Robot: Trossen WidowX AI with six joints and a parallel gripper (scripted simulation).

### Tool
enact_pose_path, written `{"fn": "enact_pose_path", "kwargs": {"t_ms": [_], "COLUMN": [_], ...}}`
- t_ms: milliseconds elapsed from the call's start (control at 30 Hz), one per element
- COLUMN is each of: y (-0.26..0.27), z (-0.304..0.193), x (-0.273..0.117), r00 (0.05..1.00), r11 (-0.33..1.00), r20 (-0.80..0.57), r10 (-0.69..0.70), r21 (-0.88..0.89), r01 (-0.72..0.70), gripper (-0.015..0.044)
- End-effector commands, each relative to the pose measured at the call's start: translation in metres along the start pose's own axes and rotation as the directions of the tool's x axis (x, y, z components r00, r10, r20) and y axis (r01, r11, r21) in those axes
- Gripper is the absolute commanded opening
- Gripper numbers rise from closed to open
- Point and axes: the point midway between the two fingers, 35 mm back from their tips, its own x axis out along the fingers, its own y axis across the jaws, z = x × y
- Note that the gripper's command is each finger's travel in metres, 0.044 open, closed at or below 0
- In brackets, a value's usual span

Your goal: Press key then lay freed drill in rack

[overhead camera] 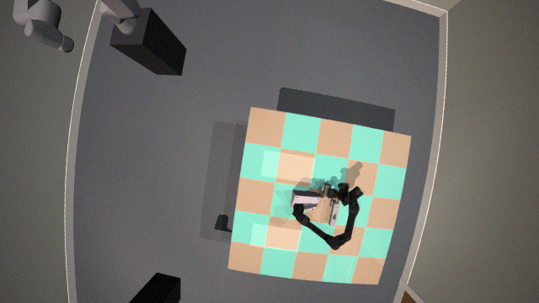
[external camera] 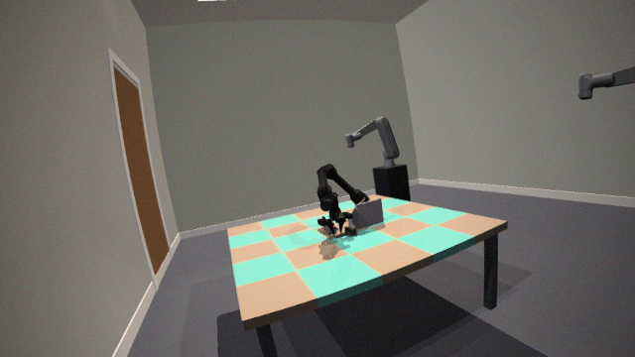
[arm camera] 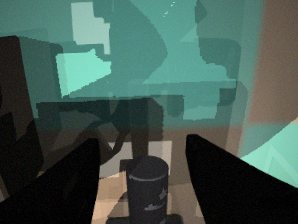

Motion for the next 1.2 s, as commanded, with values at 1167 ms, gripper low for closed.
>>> {"fn": "enact_pose_path", "kwargs": {"t_ms": [1167], "y": [0.0], "z": [-0.014], "x": [0.004], "r00": [1.0], "r11": [1.0], "r20": [0.003], "r10": [-0.001], "r21": [0.0], "r01": [0.001], "gripper": [0.044]}}
